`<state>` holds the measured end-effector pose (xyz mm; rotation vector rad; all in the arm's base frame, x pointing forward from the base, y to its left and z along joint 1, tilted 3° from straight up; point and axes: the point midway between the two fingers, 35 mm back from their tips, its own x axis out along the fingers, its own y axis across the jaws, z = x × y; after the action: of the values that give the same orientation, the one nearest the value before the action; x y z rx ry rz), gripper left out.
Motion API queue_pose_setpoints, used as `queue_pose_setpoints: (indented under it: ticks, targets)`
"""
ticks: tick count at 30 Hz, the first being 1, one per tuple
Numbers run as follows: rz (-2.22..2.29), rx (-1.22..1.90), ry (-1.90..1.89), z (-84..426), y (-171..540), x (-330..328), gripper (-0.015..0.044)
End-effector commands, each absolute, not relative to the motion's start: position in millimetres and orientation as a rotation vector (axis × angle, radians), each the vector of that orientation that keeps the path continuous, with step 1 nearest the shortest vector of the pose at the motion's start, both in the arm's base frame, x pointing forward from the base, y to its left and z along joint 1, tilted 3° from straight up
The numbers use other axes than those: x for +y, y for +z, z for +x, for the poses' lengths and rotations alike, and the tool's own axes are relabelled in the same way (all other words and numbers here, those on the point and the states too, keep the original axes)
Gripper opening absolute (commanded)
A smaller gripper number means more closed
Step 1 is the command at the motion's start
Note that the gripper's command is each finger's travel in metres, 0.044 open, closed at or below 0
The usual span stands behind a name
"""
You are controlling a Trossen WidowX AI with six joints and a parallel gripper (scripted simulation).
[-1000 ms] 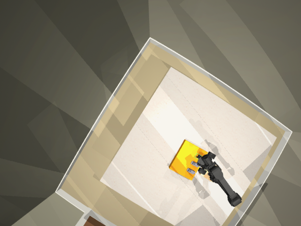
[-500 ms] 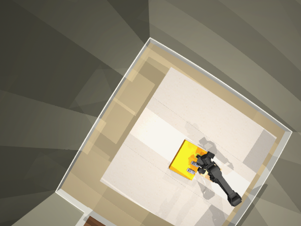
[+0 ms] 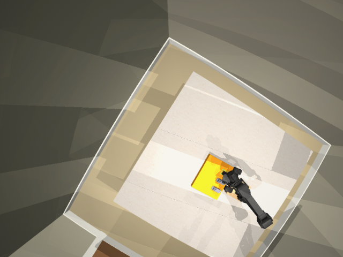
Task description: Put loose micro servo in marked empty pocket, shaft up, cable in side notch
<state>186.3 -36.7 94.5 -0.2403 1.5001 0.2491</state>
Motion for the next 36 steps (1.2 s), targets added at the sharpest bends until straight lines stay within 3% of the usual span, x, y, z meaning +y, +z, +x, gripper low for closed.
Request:
queue_pose_setpoints:
  ticks: [1, 36]
  targets:
    - [-0.257, 1.495, 0.271, 187, 94, -36, 0.0]
    - [-0.258, 1.495, 0.271, 189, 74, -37, 0.0]
